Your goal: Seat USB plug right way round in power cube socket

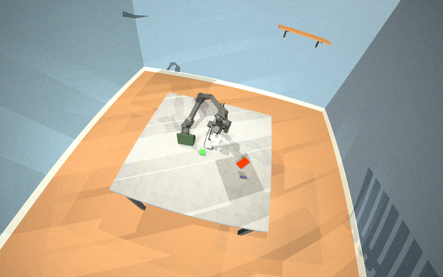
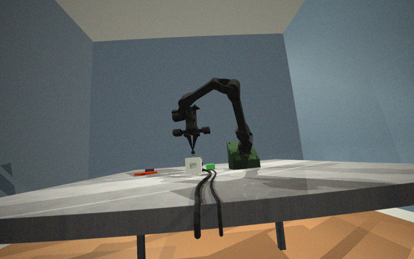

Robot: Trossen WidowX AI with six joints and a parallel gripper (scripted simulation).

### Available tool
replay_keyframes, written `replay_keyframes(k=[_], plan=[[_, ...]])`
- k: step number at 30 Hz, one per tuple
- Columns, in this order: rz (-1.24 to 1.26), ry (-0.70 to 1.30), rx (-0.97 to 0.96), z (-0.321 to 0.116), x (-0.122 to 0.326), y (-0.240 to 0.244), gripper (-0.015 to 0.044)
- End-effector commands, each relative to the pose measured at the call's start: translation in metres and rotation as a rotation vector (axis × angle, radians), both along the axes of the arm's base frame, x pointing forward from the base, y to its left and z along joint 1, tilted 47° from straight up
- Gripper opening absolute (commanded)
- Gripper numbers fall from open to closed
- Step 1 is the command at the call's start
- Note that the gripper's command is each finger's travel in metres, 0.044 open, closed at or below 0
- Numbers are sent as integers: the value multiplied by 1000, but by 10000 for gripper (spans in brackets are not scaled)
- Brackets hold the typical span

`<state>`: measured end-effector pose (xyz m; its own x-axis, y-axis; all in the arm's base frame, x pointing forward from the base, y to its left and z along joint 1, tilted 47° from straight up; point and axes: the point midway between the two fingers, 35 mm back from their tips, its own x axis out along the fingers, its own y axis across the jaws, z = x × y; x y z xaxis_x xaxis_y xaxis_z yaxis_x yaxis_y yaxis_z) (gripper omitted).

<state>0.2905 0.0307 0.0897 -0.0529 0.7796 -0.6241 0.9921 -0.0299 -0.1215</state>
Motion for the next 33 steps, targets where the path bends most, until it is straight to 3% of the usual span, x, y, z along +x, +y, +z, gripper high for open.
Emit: replay_keyframes(k=[1,33], plan=[[-5,2,7,0,1,1,0],[-6,2,8,-3,0,4,0]])
